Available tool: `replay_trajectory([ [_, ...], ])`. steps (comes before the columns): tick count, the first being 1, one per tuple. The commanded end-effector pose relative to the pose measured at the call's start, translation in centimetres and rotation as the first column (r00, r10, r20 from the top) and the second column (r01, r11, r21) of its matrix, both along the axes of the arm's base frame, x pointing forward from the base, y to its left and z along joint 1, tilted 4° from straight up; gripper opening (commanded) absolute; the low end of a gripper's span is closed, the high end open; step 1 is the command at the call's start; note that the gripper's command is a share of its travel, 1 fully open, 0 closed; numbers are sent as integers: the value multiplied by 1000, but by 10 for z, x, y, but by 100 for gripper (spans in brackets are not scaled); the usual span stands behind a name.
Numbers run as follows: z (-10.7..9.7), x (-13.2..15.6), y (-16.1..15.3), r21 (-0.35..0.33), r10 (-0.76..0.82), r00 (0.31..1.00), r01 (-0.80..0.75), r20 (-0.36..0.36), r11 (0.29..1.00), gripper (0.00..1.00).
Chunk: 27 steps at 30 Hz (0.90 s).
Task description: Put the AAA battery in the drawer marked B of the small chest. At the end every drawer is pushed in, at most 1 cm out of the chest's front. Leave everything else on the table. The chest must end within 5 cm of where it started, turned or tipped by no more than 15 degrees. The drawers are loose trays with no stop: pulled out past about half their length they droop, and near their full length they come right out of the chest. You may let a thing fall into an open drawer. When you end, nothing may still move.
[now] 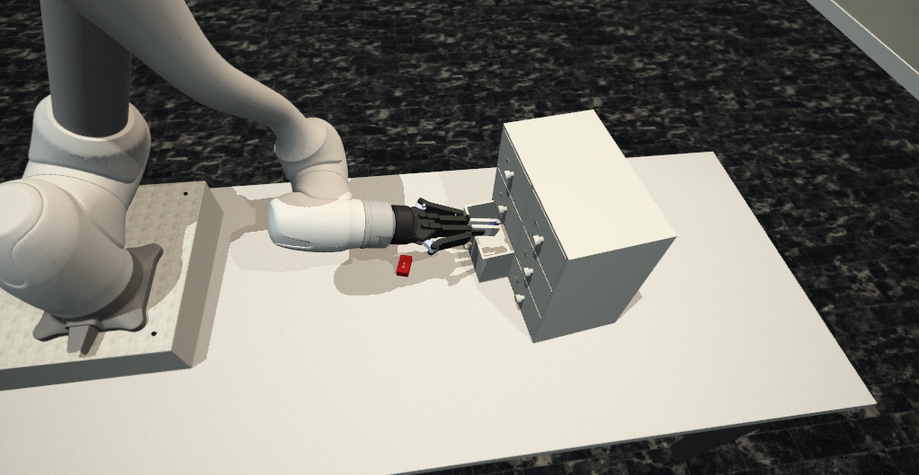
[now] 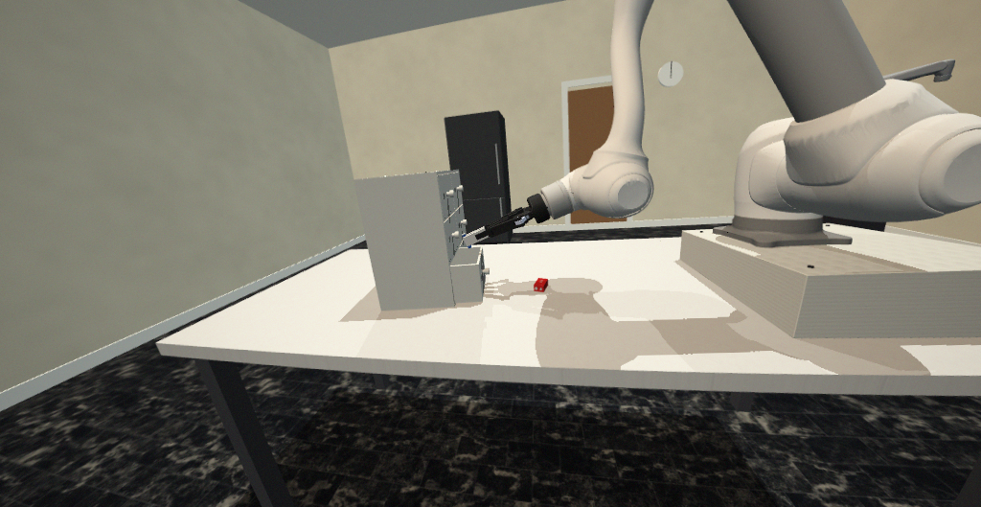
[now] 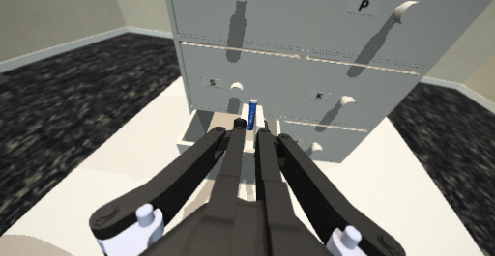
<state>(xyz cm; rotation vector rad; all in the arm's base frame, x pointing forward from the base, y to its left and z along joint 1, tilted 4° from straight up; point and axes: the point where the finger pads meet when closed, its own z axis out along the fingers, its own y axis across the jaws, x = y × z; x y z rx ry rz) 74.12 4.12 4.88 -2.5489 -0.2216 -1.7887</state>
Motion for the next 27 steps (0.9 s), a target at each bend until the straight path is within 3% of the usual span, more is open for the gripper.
replay_trajectory([
  [1, 0, 0, 0, 0, 0, 1000, 0, 0, 1000, 3],
  [5, 0, 0, 0, 0, 0, 1000, 0, 0, 1000, 3],
  [15, 0, 0, 0, 0, 0, 1000, 0, 0, 1000, 15],
  [16, 0, 0, 0, 0, 0, 1000, 0, 0, 1000, 100],
  [27, 0, 0, 0, 0, 0, 1000, 0, 0, 1000, 100],
])
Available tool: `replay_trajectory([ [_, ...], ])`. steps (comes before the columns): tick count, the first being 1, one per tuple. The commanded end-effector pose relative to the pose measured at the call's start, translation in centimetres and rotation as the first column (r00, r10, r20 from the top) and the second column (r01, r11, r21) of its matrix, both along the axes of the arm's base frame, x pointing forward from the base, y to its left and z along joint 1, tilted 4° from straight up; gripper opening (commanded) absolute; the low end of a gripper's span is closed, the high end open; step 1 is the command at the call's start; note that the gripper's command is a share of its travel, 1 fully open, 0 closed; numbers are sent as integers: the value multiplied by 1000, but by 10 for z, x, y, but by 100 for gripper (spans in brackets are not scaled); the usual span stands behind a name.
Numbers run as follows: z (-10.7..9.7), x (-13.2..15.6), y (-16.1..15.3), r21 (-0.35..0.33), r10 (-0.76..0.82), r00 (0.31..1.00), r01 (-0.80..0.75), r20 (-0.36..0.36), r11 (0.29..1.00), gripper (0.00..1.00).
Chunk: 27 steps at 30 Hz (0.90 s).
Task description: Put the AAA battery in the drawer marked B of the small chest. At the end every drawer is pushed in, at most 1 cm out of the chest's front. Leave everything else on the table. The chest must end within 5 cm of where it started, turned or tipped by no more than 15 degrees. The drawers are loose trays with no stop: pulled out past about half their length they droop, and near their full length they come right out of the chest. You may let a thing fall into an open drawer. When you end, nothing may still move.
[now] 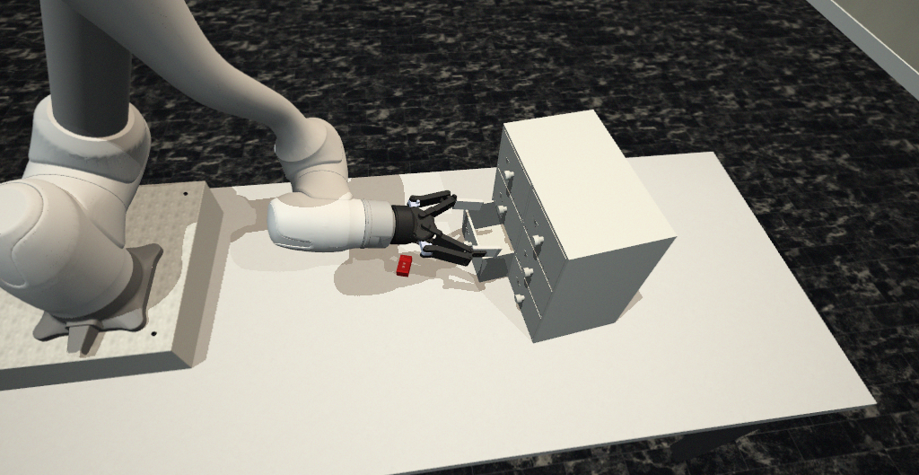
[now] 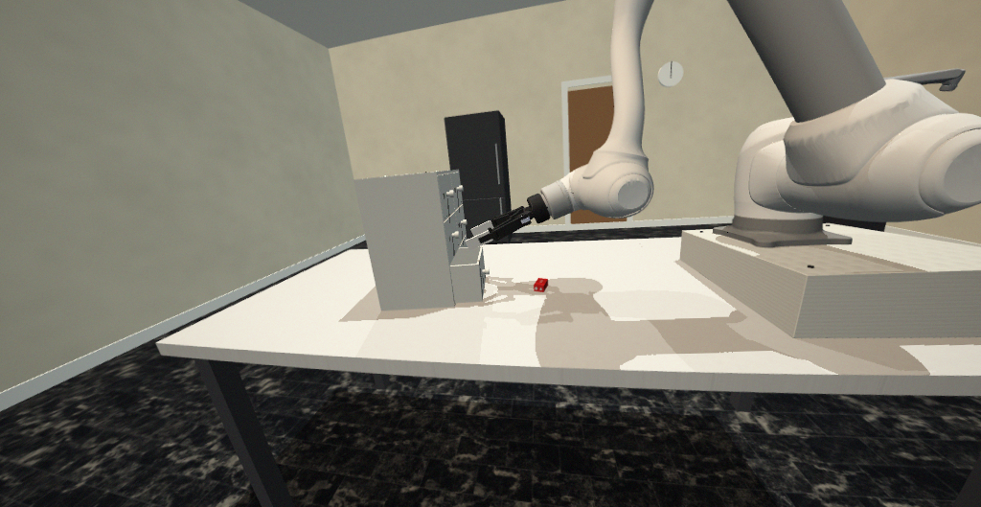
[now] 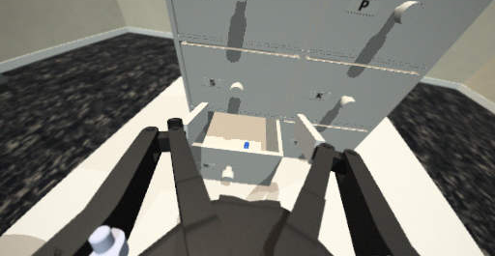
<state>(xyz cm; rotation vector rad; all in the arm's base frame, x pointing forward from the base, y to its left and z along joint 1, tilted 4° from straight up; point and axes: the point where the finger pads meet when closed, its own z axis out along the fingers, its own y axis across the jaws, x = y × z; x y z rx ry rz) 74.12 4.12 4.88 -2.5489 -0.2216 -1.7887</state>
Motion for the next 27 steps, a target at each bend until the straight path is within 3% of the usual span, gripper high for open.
replay_trajectory([
  [1, 0, 0, 0, 0, 0, 1000, 0, 0, 1000, 100],
  [14, 1, -11, -1, 0, 0, 1000, 0, 0, 1000, 100],
  [27, 4, -71, -9, 0, 0, 1000, 0, 0, 1000, 100],
])
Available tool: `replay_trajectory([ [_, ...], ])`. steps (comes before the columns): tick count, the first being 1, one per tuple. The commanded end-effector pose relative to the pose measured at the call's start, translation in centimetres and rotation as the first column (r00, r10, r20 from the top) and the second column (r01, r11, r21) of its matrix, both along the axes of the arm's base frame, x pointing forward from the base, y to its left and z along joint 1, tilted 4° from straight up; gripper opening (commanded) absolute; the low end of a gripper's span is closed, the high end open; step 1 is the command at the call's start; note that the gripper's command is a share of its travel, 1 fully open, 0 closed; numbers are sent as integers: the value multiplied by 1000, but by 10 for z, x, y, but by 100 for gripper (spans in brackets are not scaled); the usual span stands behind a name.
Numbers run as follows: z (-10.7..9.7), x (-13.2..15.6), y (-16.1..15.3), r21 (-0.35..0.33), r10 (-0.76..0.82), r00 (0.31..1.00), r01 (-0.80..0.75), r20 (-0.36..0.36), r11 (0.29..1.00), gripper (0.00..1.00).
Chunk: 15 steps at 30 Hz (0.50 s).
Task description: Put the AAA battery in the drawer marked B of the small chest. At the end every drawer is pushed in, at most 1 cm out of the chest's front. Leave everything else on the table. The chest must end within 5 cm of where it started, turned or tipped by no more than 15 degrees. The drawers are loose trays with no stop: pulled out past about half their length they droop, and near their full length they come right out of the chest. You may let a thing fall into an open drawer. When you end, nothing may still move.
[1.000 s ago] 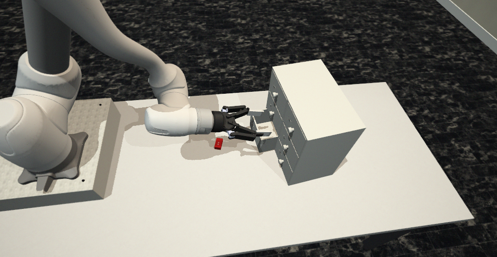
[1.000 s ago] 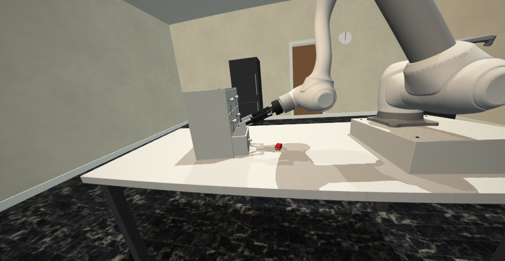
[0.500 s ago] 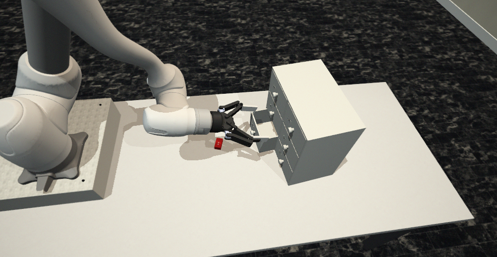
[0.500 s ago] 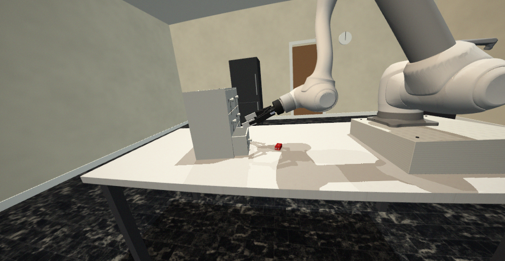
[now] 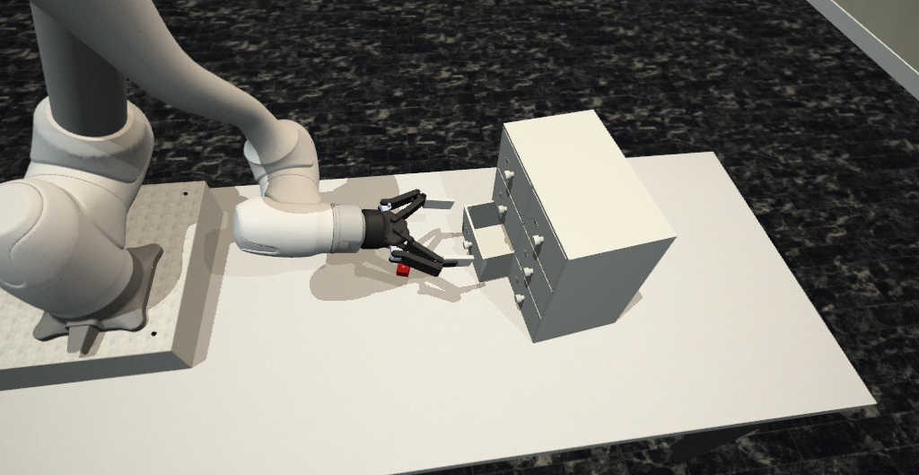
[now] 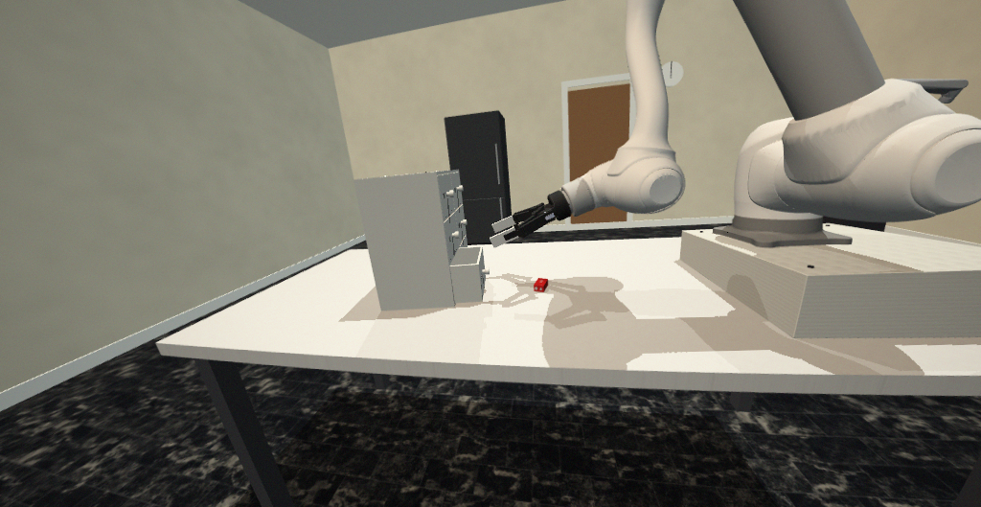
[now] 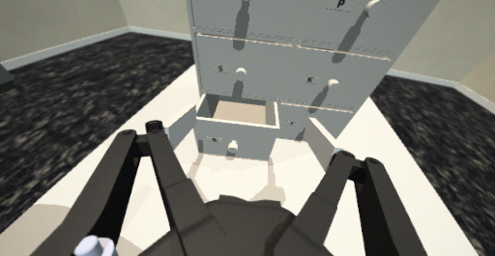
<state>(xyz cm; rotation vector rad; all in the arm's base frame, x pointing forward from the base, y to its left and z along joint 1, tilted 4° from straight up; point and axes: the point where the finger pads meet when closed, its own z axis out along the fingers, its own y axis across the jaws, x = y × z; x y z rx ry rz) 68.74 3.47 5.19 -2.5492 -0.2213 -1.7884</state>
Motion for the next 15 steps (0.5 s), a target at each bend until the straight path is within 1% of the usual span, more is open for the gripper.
replay_trajectory([
  [1, 1, -17, -2, 0, 0, 1000, 0, 0, 1000, 100],
  [2, 1, -17, -2, 0, 0, 1000, 0, 0, 1000, 100],
  [15, 6, -91, -11, 0, 0, 1000, 0, 0, 1000, 100],
])
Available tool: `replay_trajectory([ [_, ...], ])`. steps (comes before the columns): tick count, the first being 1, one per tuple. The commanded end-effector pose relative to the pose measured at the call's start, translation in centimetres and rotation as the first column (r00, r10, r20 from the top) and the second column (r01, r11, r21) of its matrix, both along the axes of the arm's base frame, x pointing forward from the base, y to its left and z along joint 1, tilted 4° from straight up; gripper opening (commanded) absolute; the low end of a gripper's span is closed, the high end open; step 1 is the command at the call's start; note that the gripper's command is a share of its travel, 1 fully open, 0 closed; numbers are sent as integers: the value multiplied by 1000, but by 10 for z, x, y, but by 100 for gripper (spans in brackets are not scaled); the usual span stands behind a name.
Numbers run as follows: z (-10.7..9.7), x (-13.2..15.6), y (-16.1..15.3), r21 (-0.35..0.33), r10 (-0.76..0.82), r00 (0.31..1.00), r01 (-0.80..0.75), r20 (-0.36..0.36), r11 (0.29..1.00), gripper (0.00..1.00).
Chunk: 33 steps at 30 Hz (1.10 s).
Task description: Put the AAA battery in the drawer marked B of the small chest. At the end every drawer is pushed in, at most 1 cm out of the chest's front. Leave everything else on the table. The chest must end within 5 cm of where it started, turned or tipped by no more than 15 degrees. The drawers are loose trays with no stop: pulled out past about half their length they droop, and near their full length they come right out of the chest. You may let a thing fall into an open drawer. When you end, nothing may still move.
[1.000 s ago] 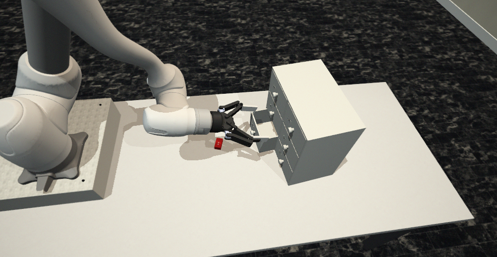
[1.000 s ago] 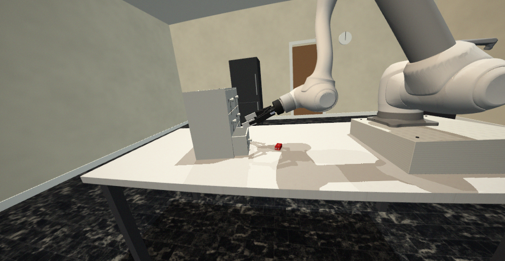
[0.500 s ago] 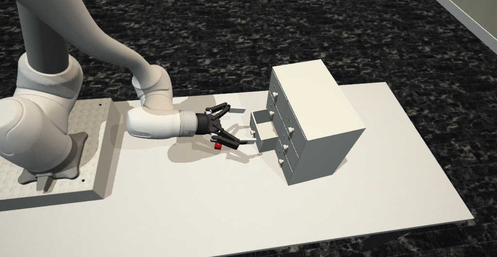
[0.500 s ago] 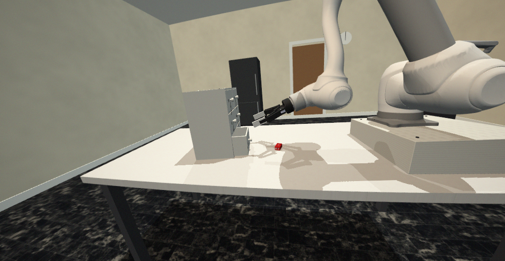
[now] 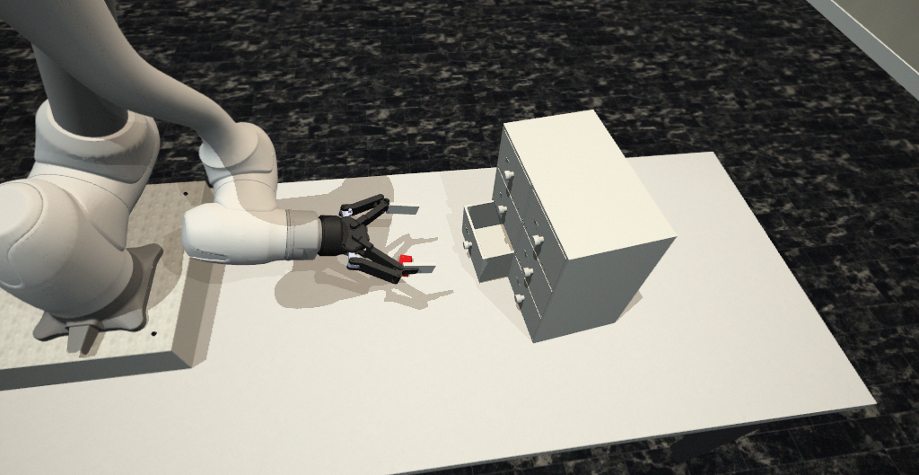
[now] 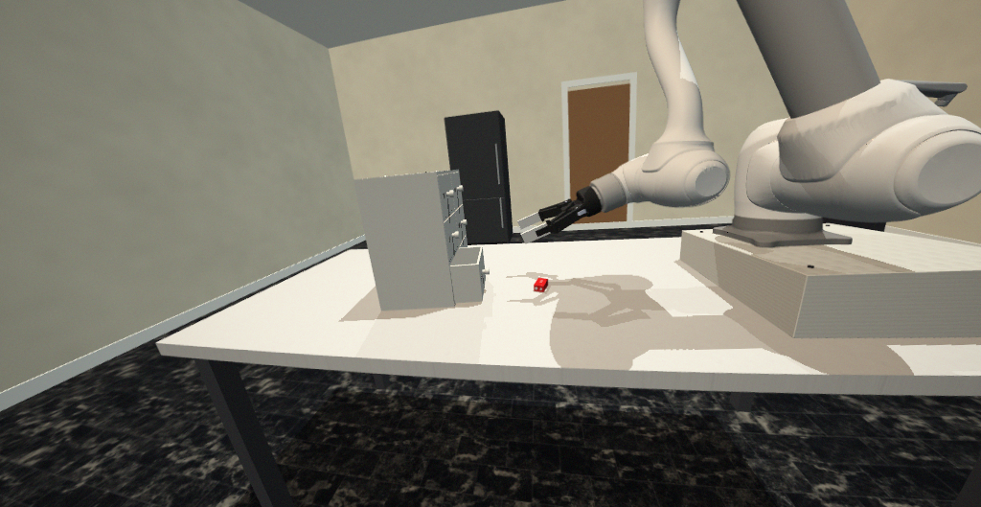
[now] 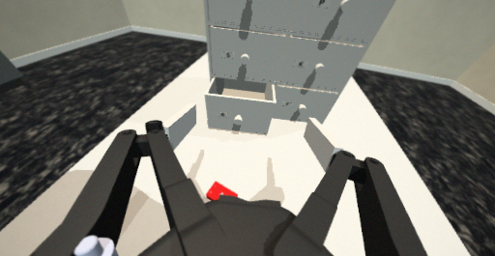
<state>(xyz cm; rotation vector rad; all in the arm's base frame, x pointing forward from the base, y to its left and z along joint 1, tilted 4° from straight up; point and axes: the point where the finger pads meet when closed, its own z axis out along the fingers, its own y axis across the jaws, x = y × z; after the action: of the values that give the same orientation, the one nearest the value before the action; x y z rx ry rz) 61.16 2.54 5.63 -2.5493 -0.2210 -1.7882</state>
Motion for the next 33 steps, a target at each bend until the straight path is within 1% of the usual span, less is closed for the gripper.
replay_trajectory([
  [1, 1, -19, -3, 0, 0, 1000, 0, 1, 1000, 100],
  [13, 3, -43, -6, 0, 0, 1000, 0, 1, 1000, 100],
  [33, 3, -44, -6, -1, 0, 1000, 0, -9, 1000, 100],
])
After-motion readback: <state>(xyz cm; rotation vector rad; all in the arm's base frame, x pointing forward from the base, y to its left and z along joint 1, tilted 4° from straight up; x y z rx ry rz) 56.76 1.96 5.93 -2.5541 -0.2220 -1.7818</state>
